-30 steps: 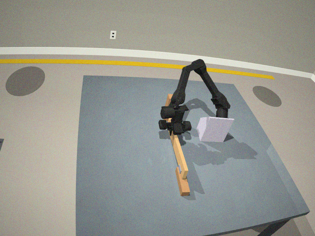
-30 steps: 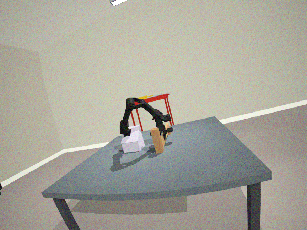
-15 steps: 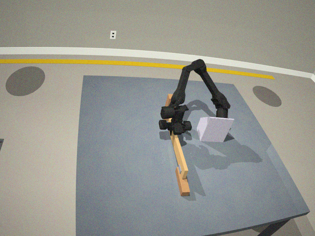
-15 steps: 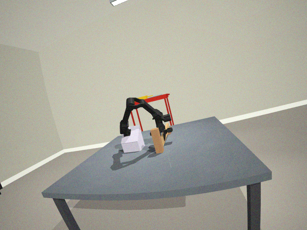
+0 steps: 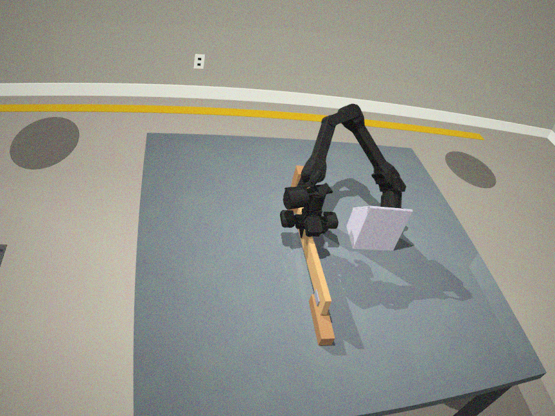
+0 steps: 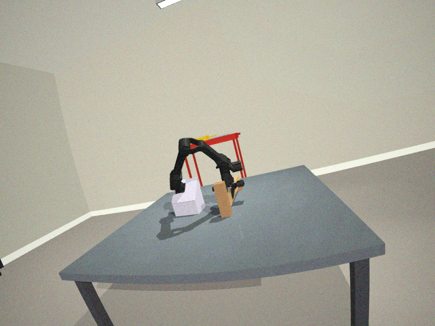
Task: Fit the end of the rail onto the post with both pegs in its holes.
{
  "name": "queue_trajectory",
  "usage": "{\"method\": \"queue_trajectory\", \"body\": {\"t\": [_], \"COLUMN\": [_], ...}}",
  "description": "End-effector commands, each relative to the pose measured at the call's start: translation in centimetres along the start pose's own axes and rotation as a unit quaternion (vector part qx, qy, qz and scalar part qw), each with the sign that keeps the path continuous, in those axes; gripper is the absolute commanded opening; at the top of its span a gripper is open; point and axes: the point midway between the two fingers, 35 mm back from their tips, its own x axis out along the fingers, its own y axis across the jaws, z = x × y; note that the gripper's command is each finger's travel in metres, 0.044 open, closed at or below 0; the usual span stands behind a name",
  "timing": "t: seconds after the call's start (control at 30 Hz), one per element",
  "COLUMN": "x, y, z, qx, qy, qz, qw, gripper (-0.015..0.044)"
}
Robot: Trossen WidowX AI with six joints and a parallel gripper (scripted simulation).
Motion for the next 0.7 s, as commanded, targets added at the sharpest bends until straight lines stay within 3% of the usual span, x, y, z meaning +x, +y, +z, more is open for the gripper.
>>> {"method": "queue_trajectory", "body": {"t": [0.0, 0.67], "x": [-0.8, -1.8], "y": [-0.4, -0.6], "z": [0.2, 0.2], "qx": [-0.001, -0.001], "qy": [-0.005, -0.005], "qz": [-0.007, -0.007], "qw": [1.000, 1.000], "gripper": [0.0000, 0.0000]}}
